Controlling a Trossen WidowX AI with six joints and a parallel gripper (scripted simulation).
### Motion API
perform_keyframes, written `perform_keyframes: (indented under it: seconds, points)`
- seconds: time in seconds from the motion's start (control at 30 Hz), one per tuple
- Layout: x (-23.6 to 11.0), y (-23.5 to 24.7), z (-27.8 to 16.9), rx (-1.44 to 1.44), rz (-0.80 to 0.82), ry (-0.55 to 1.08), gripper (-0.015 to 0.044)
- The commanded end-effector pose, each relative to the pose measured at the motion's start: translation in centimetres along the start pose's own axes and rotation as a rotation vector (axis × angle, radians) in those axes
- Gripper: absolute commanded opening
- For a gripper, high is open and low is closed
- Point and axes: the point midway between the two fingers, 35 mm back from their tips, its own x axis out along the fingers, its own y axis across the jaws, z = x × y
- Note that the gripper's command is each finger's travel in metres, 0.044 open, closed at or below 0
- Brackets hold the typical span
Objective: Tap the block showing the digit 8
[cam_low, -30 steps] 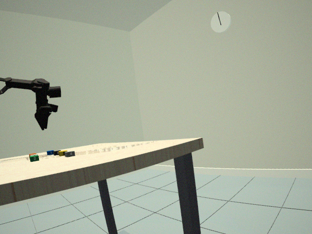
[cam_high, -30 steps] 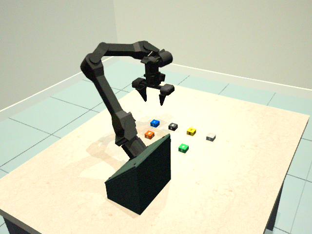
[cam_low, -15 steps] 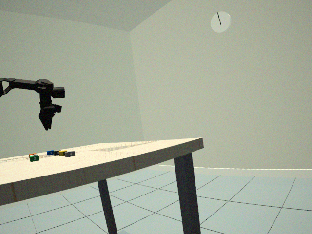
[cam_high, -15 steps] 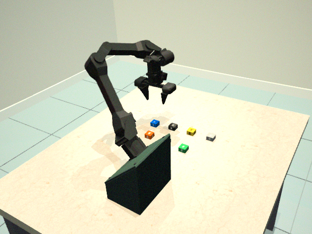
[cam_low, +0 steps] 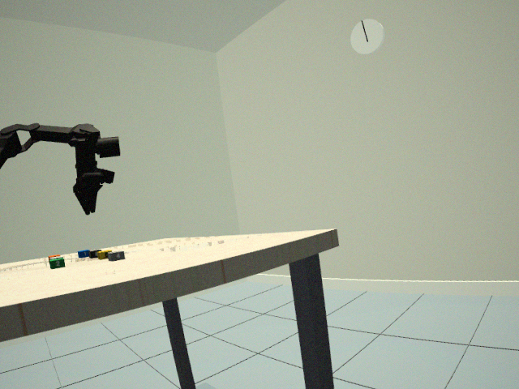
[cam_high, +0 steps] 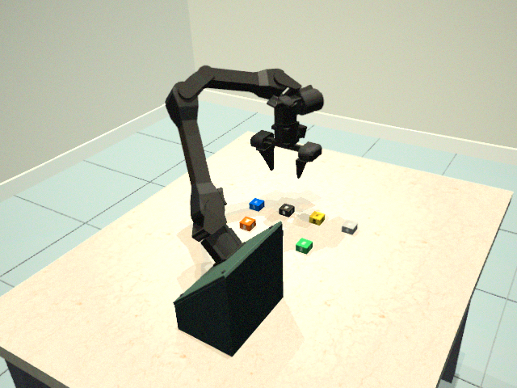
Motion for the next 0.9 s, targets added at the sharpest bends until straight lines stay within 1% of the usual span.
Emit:
perform_keyframes:
  seconds: [0.0,0.7,0.77,0.87]
  points:
    - [-0.1,-0.2,0.2,-0.024,-0.002,-0.004,0.0400]
    - [-0.1,-0.2,0.2,-0.024,-0.002,-0.004,0.0400]
    - [1.0,-0.3,0.3,-0.024,-0.003,-0.004,0.0348]
    - [5.7,-0.3,0.4,-0.024,-0.002,-0.005,0.0269]
